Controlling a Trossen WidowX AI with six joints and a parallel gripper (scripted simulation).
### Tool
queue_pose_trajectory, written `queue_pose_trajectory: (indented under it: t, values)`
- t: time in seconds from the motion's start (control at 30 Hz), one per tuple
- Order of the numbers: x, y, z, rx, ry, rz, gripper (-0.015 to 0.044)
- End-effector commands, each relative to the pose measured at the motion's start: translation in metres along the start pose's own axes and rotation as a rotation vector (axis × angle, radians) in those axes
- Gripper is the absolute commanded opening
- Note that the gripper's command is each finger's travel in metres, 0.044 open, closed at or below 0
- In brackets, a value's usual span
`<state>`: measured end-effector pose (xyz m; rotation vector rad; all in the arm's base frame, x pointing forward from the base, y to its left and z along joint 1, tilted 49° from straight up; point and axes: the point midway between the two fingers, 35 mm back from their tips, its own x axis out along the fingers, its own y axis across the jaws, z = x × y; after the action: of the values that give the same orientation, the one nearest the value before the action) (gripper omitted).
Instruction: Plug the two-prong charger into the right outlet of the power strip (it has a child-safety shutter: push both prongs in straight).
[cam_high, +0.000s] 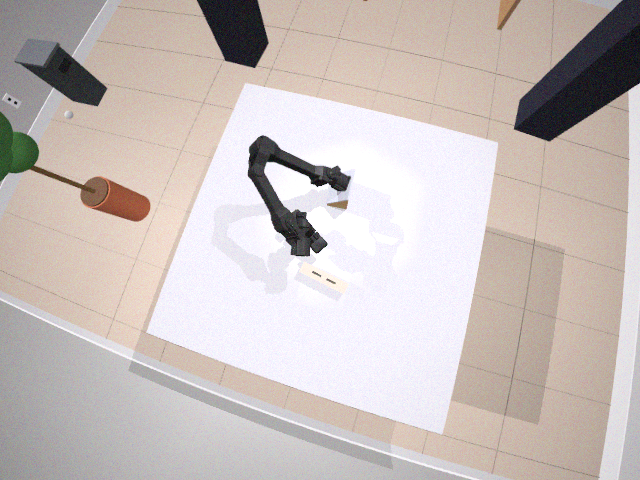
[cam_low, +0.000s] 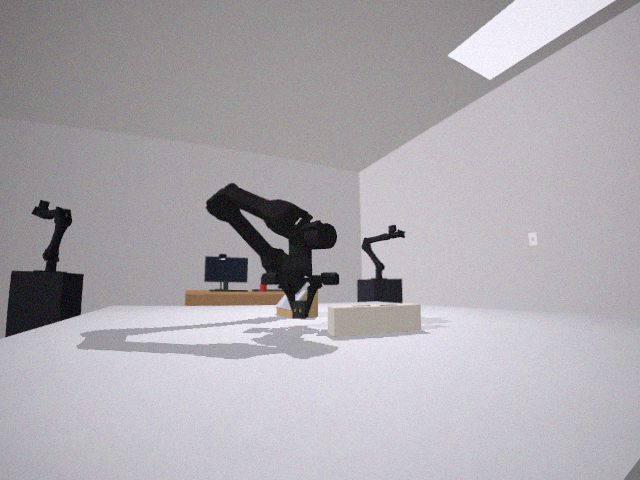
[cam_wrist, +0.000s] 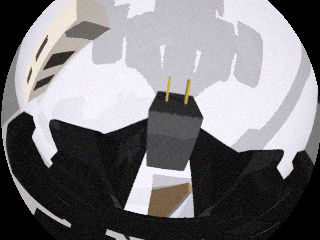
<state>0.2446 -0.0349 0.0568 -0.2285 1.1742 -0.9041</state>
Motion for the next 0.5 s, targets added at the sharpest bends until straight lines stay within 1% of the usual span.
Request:
queue_pose_trajectory:
  t: [0.0, 0.2, 0.47]
  values:
    - [-0.018, 0.001, -0.001, 0.005, -0.004, 0.007, 0.0]
    - [-0.035, 0.001, -0.004, 0.003, -0.005, 0.003, 0.0]
    - [-0.033, 0.009, -0.005, -0.027, -0.005, 0.002, 0.0]
